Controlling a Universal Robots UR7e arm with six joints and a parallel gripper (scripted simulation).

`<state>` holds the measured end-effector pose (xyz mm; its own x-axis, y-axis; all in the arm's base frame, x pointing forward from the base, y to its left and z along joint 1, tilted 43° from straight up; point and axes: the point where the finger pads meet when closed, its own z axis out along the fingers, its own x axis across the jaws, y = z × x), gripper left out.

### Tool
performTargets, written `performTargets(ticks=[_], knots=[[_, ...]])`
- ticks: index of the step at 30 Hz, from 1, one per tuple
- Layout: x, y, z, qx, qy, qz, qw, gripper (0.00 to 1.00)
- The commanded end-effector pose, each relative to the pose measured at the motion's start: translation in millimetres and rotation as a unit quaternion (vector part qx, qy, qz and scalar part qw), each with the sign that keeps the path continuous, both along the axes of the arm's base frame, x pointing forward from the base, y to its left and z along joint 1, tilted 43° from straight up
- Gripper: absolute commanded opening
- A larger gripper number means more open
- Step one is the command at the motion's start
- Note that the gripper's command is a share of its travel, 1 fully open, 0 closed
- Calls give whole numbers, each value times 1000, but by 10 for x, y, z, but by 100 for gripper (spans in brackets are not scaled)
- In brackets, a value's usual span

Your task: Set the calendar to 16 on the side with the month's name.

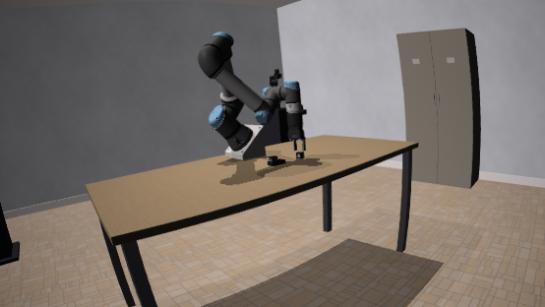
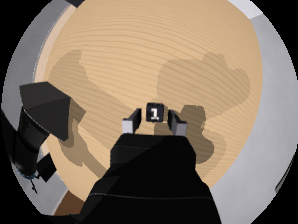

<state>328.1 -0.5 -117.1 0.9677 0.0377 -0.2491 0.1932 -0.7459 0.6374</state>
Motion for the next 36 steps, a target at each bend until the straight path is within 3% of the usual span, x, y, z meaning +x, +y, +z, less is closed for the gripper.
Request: performTargets(ticks=[1, 11, 27, 36], knots=[[3, 2, 2, 0, -1, 0, 1000, 87], [8, 19, 20, 0, -1, 0, 1000, 87], [65, 256, 281, 0, -1, 0, 1000, 87], [69, 274, 300, -1, 0, 0, 1000, 87]])
